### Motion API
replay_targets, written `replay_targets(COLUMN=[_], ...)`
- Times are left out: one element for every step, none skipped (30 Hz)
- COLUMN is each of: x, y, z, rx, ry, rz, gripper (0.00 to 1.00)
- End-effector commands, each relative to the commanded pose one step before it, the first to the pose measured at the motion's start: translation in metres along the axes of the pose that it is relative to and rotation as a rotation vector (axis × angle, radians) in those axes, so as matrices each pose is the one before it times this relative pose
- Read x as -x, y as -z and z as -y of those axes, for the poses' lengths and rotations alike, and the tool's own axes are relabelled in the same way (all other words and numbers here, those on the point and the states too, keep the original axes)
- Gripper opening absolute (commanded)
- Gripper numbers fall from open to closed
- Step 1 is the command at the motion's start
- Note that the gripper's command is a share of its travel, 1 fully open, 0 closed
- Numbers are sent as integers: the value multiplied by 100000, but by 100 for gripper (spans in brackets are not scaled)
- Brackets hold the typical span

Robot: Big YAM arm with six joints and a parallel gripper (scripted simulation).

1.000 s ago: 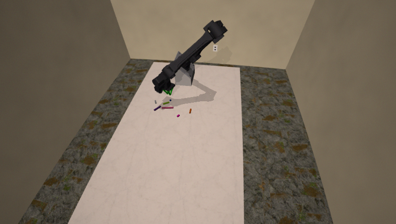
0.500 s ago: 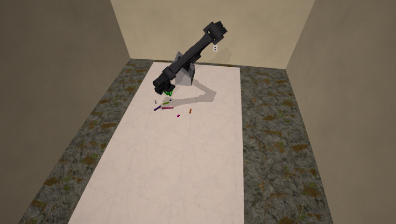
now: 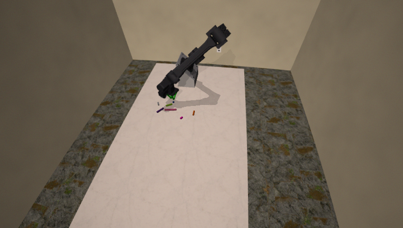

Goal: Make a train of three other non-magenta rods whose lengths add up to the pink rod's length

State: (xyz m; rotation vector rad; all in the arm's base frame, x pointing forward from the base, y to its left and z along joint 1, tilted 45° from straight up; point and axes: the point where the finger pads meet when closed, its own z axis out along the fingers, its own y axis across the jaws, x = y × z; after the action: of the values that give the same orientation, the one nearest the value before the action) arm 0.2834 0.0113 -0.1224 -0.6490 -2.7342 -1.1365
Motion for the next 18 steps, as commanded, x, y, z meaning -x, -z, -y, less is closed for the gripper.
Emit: replay_targets(x=[-205, 0, 0, 407, -370, -68, -5, -4, -5, -5, -3, -3, 34, 70, -3, -80, 55, 54], y=[-738, 0, 0, 464, -660, -248, -141, -136, -130, -123, -116, -109, -42, 23, -87, -196, -23, 0], z=[36, 0, 0, 197, -101, -84, 1, 1, 1, 1, 1, 1, 51, 97, 6, -99, -151, -61], rx=[305, 0, 0, 592, -455, -139, 0, 0, 0, 1, -1, 0, 82, 160, -36, -159, -25, 15], ry=[-1512, 0, 0, -969, 592, 363, -4, -4, -4, -4, -4, -3, -218, -420, 2, 427, 521, 194], rz=[-56, 0, 0, 2048, -1724, -346, -7, -6, -7, -7, -5, -5, 193, 380, -6, -400, 158, 206], gripper=[23, 23, 23, 23, 23, 23, 23, 23, 23, 23, 23, 23, 23, 23, 23, 23, 23, 23])
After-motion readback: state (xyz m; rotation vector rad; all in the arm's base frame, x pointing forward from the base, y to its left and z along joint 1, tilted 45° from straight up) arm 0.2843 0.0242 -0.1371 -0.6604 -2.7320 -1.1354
